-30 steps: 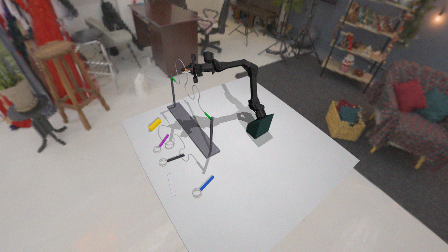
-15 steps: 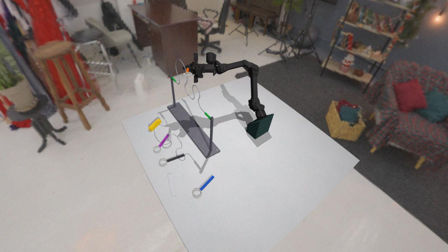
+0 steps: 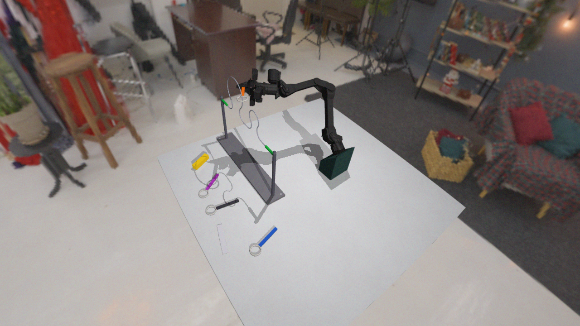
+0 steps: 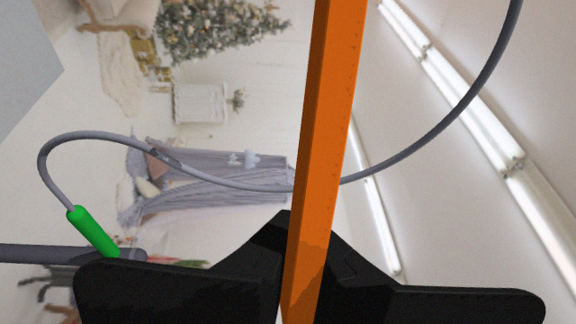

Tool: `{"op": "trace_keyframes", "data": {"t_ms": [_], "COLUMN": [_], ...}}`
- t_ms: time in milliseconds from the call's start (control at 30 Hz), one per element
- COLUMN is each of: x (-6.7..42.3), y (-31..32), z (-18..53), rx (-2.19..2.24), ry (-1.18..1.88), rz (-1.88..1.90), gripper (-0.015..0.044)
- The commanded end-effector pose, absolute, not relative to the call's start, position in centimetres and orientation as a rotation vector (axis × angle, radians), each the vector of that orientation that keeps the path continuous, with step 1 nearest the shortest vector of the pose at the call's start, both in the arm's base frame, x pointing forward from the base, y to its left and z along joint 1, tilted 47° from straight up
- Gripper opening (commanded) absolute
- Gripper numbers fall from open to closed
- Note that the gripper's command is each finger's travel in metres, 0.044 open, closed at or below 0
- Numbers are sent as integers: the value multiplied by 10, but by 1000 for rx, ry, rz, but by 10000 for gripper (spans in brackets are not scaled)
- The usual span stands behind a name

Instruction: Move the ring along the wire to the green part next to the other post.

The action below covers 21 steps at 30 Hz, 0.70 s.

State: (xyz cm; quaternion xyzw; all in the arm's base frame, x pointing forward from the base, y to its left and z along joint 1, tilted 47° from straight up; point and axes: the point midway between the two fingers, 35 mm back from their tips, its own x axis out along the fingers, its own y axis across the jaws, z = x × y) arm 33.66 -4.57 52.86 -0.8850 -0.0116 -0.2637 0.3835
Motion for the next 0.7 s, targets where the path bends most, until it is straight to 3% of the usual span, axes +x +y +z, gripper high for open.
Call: {"op": "trace_keyframes", "data": {"t_ms": [0,667], "x": [338,337], "y": [-44,-38], "z": [527,532], "rx": [-2310,-2541], "ry": [-46,-133], "rz": [-679,-747], "gripper": [-150,-150]}}
